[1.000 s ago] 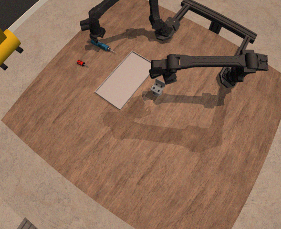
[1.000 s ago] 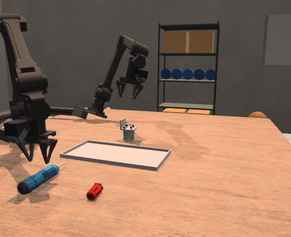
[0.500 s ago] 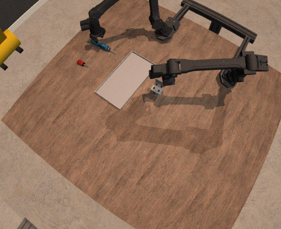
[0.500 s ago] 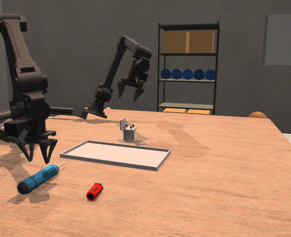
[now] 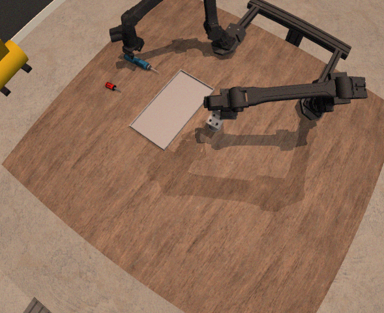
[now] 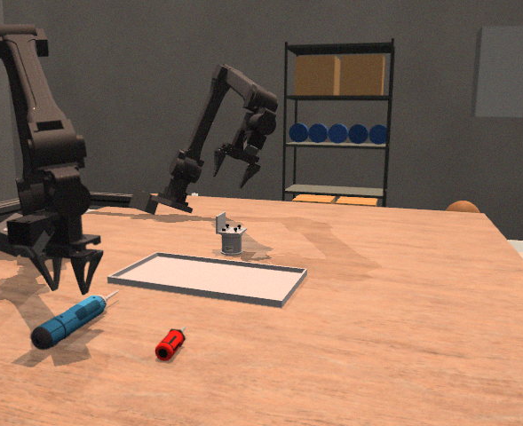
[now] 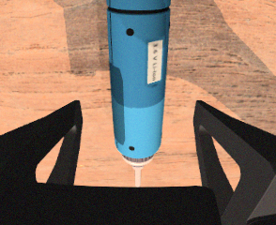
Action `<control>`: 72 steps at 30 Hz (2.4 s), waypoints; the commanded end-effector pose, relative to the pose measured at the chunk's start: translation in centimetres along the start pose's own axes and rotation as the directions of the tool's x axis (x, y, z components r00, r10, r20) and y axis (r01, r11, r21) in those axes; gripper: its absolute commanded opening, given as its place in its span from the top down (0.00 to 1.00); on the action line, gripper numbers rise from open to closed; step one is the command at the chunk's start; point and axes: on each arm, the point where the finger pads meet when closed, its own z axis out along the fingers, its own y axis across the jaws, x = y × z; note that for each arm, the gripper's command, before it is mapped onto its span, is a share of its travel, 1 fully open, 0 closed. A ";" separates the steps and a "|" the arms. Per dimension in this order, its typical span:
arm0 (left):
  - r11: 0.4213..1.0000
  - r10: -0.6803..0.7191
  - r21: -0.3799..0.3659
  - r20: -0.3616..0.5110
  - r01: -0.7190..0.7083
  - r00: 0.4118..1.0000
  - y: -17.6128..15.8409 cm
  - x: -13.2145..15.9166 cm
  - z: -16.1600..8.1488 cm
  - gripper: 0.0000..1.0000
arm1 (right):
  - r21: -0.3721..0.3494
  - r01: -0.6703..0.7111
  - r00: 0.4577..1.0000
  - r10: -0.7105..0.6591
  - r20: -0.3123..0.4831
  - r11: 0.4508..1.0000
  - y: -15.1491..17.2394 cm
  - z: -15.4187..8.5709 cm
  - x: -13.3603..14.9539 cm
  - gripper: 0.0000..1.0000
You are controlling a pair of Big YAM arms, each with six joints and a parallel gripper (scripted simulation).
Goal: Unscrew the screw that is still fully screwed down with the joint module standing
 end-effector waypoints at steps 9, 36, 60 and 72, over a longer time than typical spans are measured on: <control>0.989 0.131 0.062 0.006 -0.131 0.991 0.4 0.1 0.9 0.14 | -0.061 -0.006 0.998 0.010 0.066 0.998 1.5 -3.1 -2.6 0.35; 0.870 0.396 0.213 0.233 -0.444 0.888 2.1 -0.5 0.7 0.14 | -0.061 -0.006 0.998 0.010 0.066 0.998 1.5 -3.1 -2.6 0.35; 0.728 0.534 0.231 0.399 -0.645 0.745 1.9 -0.9 0.9 0.14 | -0.061 -0.006 0.998 0.010 0.066 0.998 1.5 -3.1 -2.6 0.35; 0.617 0.583 0.168 0.557 -0.768 0.591 3.6 -0.9 0.7 0.14 | -0.061 -0.006 0.998 0.010 0.066 0.998 1.5 -3.1 -2.6 0.35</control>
